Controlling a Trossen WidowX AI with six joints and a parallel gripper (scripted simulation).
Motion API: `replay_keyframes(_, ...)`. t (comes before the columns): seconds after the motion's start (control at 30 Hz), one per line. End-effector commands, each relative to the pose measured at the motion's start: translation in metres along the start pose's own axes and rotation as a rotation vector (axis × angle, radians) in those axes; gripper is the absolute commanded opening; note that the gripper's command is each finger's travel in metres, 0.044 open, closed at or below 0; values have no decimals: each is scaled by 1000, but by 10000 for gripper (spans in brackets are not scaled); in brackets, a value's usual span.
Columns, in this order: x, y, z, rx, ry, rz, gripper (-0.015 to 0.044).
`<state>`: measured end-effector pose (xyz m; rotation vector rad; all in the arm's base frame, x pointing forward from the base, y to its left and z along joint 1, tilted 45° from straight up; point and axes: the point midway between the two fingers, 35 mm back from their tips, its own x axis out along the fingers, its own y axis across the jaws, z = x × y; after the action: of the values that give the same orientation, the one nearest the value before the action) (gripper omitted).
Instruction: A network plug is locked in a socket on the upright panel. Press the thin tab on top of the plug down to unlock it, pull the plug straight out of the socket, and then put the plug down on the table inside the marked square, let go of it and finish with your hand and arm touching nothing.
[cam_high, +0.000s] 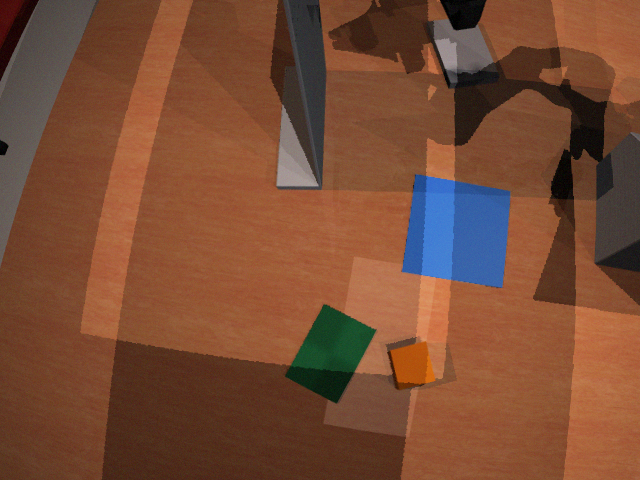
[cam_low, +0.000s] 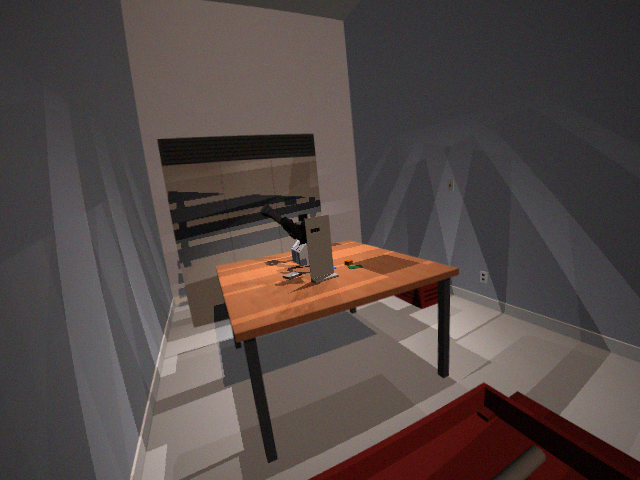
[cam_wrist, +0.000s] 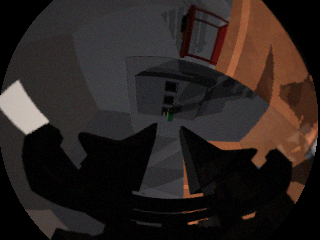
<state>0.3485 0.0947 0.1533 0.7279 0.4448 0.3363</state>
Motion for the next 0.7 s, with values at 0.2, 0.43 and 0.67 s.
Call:
replay_keyframes(0.2,13,0,4,7,-3,-1,156)
replay_keyframes(0.43,21,-1,6,8,-3,0,156)
replay_keyframes(0.67,30,-1,7,10,-3,0,156)
